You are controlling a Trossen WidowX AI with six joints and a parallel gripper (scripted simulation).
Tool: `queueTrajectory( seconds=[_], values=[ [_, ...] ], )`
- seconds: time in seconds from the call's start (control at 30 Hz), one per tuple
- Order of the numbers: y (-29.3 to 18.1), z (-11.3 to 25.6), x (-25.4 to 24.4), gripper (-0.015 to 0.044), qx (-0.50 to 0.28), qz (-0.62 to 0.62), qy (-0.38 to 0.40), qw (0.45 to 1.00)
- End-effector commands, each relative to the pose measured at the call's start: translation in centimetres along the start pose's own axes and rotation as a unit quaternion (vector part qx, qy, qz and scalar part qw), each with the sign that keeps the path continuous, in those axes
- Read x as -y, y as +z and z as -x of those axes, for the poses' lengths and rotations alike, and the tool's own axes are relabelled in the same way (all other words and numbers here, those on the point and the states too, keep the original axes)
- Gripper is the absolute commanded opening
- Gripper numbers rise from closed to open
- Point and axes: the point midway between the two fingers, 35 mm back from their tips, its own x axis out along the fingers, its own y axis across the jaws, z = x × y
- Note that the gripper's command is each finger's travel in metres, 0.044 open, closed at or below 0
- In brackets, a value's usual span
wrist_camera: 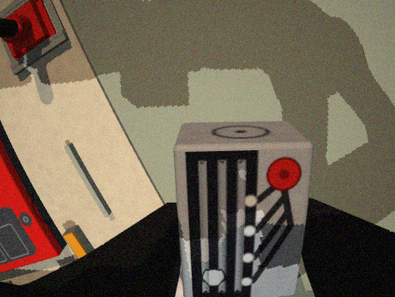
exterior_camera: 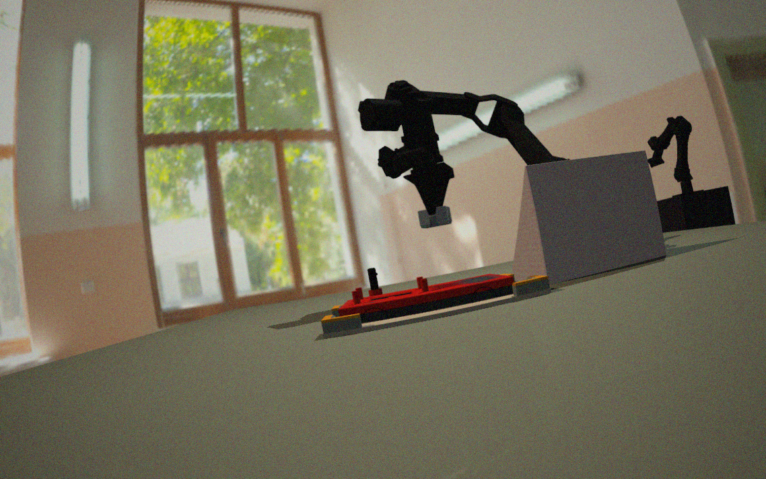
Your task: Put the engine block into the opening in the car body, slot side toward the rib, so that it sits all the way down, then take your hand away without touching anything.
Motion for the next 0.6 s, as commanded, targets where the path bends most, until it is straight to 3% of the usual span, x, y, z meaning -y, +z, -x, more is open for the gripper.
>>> queueTrajectory(
  seconds=[0.0,0.57],
  values=[
    [-0.1,1.1,0.1,0.0000,0.001,-0.002,0.002,1.000],
    [1.3,0.5,-3.9,0.0000,0.000,0.033,0.003,0.999]
  ],
)
